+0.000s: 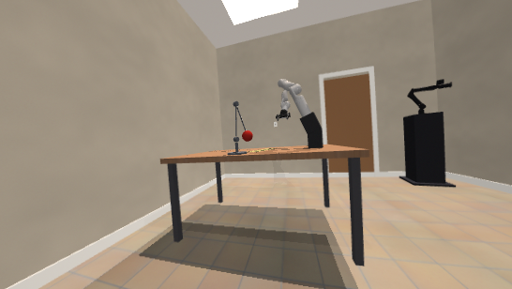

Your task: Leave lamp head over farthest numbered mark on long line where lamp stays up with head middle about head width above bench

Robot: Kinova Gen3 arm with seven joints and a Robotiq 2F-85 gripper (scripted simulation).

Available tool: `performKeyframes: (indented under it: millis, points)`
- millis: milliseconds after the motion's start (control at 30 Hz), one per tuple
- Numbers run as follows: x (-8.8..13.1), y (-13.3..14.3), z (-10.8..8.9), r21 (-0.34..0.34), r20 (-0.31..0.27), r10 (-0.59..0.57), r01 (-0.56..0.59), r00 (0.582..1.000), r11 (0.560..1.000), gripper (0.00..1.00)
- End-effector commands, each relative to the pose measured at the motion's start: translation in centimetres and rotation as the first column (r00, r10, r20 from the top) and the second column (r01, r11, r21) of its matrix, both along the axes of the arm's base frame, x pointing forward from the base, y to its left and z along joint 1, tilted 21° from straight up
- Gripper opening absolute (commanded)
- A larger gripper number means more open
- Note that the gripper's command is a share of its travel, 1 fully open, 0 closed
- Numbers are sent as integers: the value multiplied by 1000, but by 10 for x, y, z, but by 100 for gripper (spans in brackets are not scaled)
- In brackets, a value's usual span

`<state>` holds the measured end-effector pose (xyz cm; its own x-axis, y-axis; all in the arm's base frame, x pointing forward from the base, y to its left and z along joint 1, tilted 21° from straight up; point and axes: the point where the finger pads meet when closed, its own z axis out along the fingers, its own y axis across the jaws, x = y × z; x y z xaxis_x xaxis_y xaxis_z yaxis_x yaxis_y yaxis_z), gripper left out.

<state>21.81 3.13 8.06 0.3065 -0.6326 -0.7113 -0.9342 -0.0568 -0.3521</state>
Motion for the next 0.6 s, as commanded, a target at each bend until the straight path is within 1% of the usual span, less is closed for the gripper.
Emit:
performKeyframes:
  millis: [0, 267, 333, 567]
  points:
    - [13, 17, 9, -5, 9, 16, -16, 1000, 1000, 100]
    - [61, 60, 32, 0, 9, -15, 15, 1000, 1000, 100]
    - [61, 60, 32, 0, 9, -15, 15, 1000, 1000, 100]
    - [105, 87, 54, 12, 6, -69, 69, 998, 998, 100]
